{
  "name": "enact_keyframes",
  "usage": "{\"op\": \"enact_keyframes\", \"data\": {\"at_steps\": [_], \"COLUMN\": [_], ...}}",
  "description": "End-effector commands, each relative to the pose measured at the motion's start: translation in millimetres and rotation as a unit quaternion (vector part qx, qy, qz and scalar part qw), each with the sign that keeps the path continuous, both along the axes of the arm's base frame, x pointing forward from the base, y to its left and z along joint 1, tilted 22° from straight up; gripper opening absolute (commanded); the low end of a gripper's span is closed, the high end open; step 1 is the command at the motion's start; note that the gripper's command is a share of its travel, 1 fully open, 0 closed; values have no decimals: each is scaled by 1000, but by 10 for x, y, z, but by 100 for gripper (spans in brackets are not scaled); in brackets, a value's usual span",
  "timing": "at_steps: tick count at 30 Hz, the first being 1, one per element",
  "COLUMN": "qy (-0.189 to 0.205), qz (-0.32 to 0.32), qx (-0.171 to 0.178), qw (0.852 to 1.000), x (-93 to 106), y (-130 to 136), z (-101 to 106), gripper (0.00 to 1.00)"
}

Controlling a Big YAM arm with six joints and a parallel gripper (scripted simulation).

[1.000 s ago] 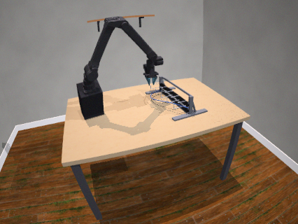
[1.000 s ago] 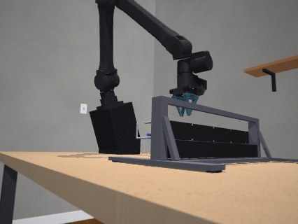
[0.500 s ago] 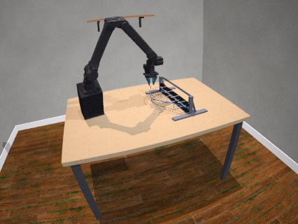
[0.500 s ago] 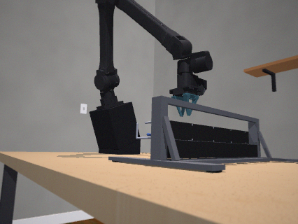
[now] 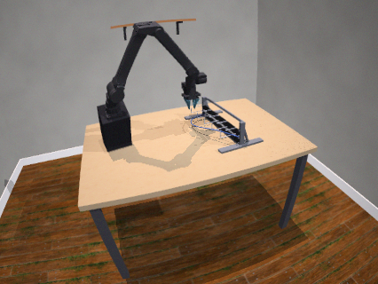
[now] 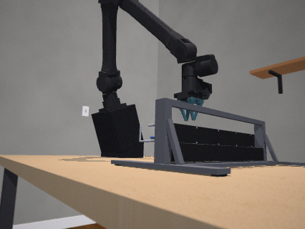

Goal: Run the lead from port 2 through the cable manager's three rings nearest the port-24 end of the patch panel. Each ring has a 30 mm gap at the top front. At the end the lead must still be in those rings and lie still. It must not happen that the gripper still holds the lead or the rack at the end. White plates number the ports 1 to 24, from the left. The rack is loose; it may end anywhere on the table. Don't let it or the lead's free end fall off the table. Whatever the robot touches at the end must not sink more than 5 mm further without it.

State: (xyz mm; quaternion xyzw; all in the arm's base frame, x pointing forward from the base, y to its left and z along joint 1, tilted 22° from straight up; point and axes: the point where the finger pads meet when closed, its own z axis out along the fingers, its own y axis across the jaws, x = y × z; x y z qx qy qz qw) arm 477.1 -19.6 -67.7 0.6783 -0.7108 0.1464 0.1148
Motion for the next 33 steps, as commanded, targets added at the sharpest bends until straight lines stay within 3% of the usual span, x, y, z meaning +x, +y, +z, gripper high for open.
{"op": "enact_keyframes", "data": {"at_steps": [1, 20, 29, 32, 33], "qy": [-4, -5, -14, -25, -19], "qz": [-2, -2, -2, -2, -2], "qx": [0, 0, 0, 0, 0], "qw": [1000, 1000, 1000, 1000, 1000], "x": [56, 72, 184, 248, 227], "y": [-90, -263, -351, -358, -366], "z": [-50, -489, -677, -602, -682], "gripper": [33, 33, 33, 33, 33]}}
